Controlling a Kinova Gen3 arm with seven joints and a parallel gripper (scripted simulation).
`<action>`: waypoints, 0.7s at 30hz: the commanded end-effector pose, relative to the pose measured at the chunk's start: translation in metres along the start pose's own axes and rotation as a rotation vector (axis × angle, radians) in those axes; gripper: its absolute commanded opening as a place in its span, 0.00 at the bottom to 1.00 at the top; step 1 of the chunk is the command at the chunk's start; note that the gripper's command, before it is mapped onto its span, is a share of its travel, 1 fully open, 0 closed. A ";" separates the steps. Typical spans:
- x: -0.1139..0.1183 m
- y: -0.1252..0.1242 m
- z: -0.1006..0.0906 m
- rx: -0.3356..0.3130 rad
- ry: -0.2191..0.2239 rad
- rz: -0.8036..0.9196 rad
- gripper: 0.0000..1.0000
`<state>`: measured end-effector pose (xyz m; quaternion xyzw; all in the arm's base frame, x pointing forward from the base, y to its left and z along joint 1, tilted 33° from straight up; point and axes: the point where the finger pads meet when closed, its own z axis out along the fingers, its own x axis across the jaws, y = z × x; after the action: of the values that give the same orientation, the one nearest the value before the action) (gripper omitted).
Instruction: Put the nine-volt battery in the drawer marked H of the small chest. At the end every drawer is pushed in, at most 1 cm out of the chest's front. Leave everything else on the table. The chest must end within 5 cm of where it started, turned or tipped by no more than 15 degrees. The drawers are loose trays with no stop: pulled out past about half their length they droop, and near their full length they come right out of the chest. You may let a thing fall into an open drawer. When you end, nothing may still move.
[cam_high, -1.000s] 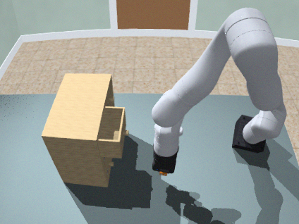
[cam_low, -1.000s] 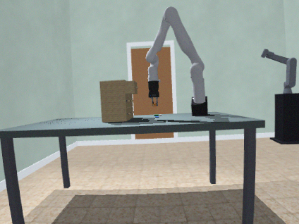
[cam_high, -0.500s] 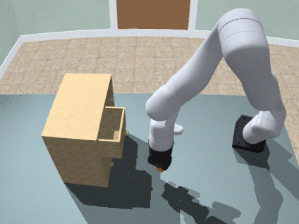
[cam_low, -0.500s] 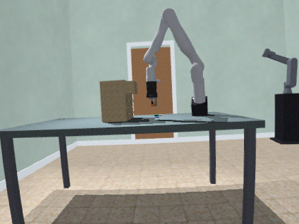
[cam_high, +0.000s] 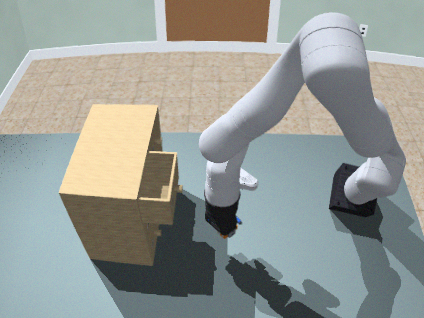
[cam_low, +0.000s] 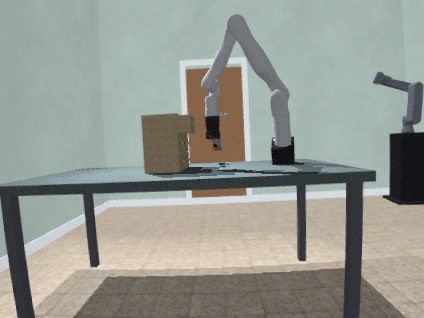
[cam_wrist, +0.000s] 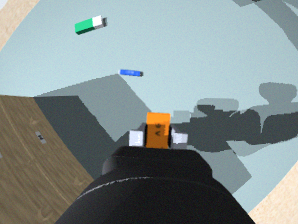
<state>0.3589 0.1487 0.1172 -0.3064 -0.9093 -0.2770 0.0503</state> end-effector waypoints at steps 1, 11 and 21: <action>-0.004 -0.001 0.001 0.002 0.001 0.046 0.51; -0.016 -0.006 0.001 0.002 0.001 0.252 0.51; -0.024 -0.009 0.001 0.002 0.001 0.397 0.51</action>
<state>0.3720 0.1315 0.1075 -0.4717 -0.8357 -0.2625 0.1013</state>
